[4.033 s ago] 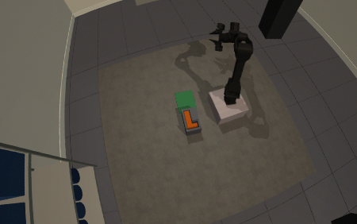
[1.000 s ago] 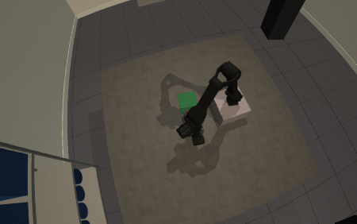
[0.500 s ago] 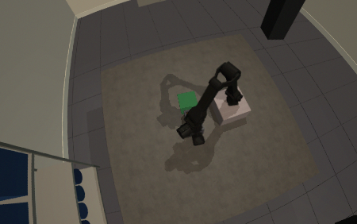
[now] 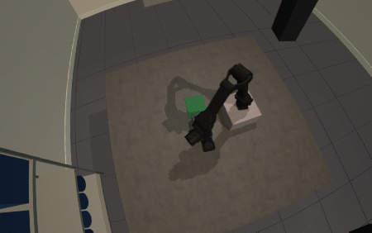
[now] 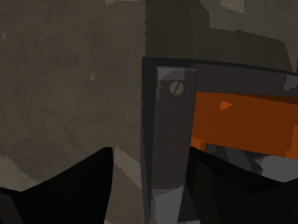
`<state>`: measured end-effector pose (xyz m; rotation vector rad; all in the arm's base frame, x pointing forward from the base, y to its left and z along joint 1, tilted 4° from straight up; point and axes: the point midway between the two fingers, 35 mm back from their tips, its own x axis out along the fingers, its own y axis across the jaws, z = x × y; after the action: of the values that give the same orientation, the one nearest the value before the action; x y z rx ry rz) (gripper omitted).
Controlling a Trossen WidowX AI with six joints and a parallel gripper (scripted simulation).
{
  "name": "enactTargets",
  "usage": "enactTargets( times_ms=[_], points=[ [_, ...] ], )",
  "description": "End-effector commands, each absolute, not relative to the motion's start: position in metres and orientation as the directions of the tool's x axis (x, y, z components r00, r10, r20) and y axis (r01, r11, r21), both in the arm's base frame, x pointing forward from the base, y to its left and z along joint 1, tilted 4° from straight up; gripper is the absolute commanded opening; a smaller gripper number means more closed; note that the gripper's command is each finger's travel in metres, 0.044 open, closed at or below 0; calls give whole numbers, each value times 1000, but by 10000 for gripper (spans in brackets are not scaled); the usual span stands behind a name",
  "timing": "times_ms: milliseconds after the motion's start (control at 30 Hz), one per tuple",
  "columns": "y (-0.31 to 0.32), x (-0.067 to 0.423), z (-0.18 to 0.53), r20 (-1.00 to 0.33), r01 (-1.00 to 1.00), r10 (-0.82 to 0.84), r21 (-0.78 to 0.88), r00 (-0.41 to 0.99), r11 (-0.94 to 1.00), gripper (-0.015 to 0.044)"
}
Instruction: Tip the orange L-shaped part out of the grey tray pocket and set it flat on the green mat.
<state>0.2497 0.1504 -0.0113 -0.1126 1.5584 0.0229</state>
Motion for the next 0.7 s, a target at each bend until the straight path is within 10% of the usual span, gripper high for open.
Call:
enactTargets(
  times_ms=[0,667],
  points=[
    [152,257,26,-998,-80,-45,-48,41,996,180],
    [149,254,79,-998,-75,-31,-35,55,997,180]
  ],
)
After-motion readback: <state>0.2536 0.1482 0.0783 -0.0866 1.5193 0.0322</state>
